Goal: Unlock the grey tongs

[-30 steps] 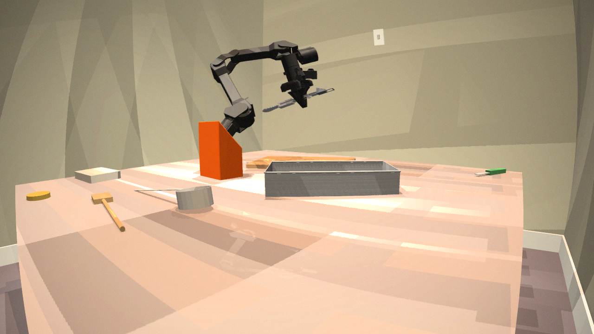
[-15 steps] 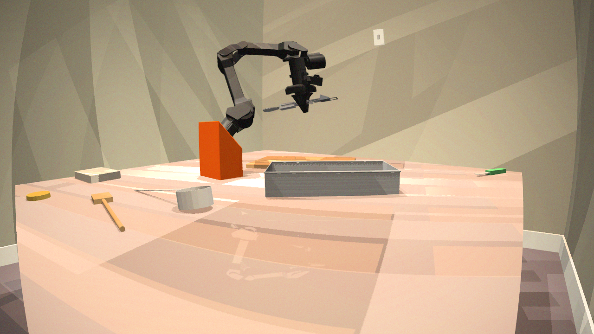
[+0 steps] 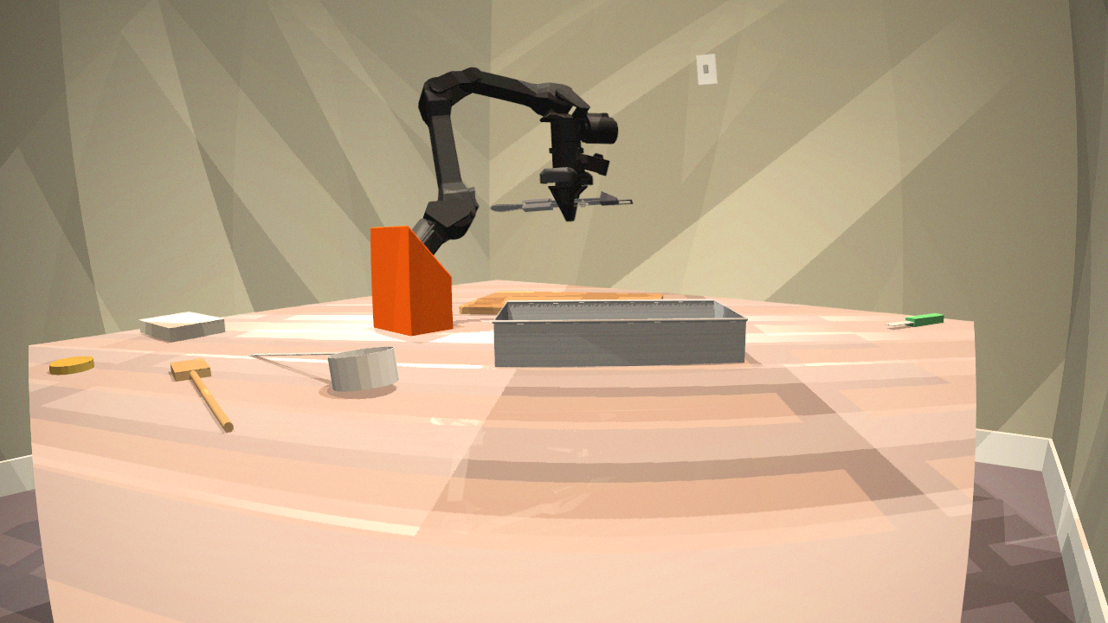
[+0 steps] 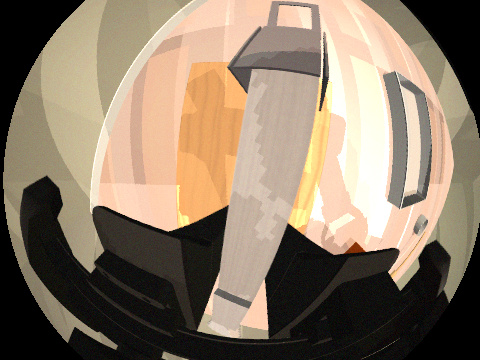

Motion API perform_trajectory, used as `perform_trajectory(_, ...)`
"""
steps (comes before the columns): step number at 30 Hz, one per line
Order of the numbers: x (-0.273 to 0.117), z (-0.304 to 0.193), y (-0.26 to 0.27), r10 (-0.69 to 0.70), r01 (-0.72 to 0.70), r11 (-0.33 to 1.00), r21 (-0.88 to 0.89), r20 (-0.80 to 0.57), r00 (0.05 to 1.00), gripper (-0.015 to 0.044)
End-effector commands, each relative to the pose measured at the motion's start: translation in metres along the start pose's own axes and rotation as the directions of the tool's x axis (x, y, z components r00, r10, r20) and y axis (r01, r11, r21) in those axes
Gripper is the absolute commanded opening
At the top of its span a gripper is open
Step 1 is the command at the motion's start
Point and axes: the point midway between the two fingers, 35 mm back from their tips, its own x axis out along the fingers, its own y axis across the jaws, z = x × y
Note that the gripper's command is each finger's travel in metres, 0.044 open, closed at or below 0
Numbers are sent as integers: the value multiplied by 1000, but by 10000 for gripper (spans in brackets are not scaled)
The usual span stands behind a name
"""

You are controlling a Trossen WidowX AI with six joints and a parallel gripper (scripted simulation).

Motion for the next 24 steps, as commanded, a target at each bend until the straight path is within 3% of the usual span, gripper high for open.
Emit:
perform_trajectory(1,4,1,5,-10,10,1000,-19,-16,1000,-150)
perform_trajectory(24,25,4,8,-20,18,999,-31,-33,999,-150)
